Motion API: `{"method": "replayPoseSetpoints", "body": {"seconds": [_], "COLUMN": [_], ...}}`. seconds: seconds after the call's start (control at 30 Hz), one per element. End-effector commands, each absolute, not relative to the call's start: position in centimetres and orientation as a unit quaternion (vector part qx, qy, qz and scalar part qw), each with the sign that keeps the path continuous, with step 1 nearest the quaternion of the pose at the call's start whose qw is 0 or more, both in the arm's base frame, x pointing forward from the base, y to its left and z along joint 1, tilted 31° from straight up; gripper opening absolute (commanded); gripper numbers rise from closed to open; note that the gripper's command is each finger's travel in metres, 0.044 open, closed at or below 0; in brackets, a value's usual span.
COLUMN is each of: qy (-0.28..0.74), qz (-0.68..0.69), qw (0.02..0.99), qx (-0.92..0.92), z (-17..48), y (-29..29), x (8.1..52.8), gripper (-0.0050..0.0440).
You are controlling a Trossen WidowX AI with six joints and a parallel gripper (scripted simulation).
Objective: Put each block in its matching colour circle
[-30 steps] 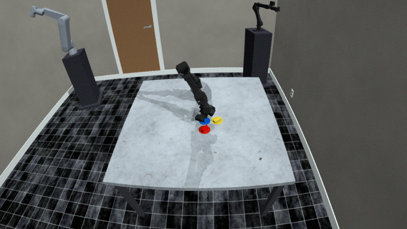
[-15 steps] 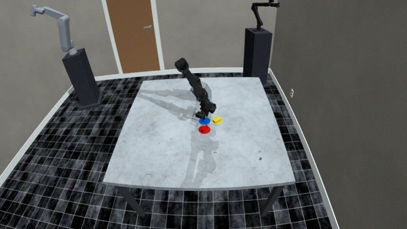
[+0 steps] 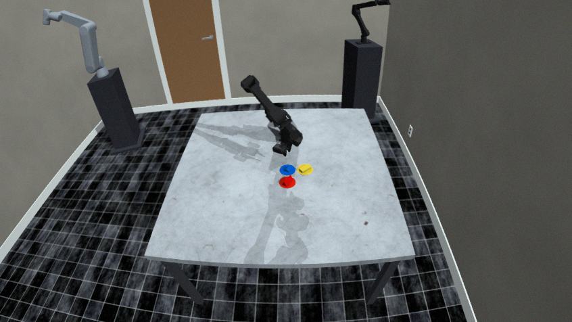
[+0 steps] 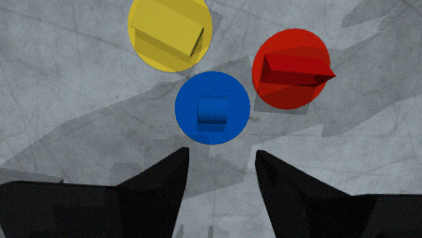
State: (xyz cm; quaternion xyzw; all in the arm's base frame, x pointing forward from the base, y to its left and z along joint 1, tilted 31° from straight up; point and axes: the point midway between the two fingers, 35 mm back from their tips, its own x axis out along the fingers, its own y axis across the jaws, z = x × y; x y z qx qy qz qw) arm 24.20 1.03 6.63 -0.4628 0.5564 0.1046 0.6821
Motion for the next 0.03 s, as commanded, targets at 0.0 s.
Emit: {"method": "replayPoseSetpoints", "body": {"seconds": [0.0], "qy": [0.553], "qz": [0.1], "qw": [0.687], "qx": [-0.46], "z": [7.68], "y": [1.28], "x": [24.04], "gripper": [0.0195]}}
